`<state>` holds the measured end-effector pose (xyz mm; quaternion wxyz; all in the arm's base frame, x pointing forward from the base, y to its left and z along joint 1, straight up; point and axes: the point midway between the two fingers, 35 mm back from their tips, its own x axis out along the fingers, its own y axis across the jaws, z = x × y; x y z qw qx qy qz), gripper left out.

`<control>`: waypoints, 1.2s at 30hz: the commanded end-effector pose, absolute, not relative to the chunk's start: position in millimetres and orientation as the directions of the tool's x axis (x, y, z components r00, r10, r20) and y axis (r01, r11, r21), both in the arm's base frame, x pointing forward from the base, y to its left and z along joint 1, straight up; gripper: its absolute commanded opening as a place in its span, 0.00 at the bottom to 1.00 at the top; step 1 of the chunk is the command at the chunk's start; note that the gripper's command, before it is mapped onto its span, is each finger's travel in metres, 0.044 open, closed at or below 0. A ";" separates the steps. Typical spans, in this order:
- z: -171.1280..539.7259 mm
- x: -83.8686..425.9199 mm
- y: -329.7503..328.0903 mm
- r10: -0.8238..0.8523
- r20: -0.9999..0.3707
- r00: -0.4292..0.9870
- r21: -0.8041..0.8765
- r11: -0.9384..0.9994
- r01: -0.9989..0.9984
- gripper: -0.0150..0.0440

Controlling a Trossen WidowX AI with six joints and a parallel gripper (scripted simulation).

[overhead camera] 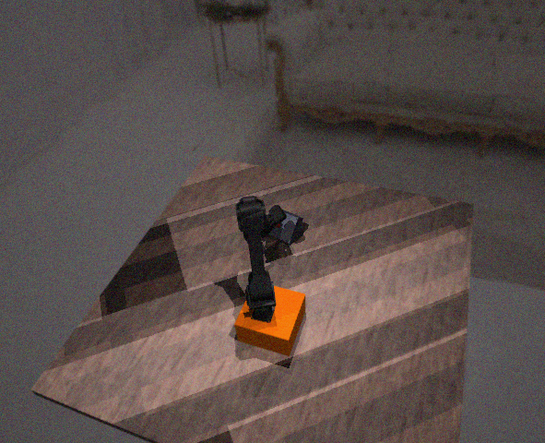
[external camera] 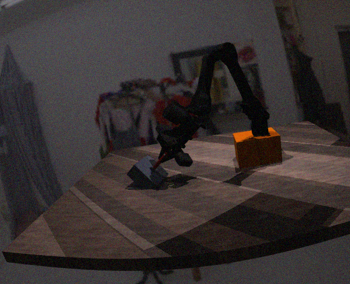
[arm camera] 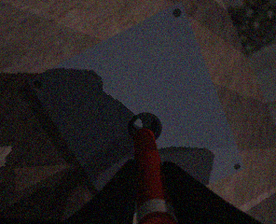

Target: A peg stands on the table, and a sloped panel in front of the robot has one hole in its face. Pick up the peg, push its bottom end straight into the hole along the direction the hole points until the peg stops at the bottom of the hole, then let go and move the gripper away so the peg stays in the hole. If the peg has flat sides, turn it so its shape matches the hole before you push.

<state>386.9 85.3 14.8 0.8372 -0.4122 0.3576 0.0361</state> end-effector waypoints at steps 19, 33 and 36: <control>16.2 391.0 86.4 -0.236 -0.629 0.741 -0.664 0.658 -0.355 0.25; 12.5 396.4 85.8 -0.236 -0.629 0.741 -0.664 0.658 -0.355 0.25; 11.4 397.6 85.5 -0.236 -0.629 0.741 -0.664 0.658 -0.355 0.25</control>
